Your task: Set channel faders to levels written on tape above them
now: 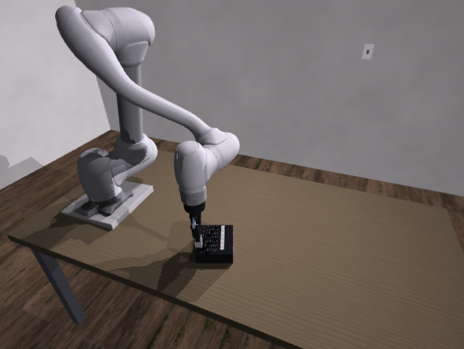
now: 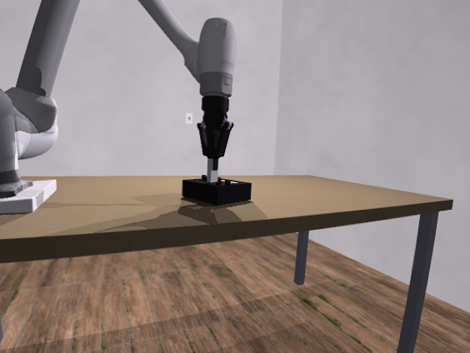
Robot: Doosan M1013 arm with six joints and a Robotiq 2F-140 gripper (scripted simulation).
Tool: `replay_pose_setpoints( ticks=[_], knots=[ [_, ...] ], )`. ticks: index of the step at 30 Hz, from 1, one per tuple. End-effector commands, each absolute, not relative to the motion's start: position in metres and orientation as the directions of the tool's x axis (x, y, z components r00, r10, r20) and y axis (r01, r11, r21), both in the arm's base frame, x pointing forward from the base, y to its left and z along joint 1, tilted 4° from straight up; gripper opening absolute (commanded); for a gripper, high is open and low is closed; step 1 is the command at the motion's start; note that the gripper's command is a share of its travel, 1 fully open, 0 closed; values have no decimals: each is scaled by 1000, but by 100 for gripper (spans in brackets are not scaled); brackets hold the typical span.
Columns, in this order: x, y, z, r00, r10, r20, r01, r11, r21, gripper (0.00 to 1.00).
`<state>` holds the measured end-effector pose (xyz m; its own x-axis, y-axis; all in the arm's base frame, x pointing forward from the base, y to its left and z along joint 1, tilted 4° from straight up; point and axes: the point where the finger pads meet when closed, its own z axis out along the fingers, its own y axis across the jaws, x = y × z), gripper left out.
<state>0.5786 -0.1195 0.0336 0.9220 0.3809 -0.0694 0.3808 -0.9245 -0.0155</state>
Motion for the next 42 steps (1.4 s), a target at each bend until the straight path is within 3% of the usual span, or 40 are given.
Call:
replay_pose_setpoints(
  ticks=[1, 42],
  knots=[
    [579, -119, 33, 922, 381, -69, 381, -925, -16, 0],
    [583, -118, 32, 922, 381, -69, 381, -925, -16, 0]
  ],
)
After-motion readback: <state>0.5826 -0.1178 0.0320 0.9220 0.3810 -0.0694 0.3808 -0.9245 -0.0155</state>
